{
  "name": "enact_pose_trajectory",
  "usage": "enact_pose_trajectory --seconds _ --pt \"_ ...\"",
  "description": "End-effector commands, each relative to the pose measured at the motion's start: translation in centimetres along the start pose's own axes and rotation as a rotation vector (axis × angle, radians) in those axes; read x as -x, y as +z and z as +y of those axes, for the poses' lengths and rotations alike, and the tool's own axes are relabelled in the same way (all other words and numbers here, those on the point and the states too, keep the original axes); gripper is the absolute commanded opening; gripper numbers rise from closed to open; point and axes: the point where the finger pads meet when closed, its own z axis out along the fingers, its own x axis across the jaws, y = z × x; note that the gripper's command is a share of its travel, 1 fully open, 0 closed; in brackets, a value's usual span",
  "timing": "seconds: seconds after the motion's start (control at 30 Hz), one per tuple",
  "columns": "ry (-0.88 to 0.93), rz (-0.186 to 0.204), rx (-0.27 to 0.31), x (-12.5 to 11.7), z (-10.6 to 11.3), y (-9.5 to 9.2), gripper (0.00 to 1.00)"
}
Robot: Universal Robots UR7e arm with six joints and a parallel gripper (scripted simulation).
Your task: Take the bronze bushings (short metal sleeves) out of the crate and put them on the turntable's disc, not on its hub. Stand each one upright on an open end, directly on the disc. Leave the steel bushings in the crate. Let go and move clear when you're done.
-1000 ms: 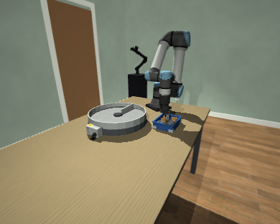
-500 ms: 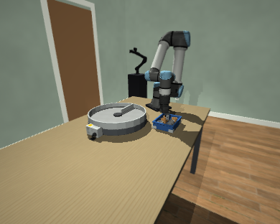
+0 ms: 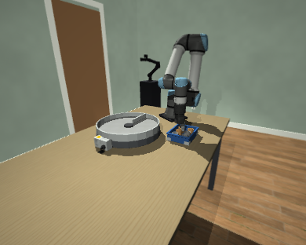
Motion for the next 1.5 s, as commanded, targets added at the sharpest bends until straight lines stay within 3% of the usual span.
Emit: enact_pose_trajectory --seconds 0.0,1.17,1.47 --pt "0.000 0.001 0.001 0.0 0.0 0.0 0.00" --pt "0.000 0.001 0.001 0.0 0.0 -0.1 0.00" --pt "0.000 0.001 0.001 0.0 0.0 -1.5 0.00"
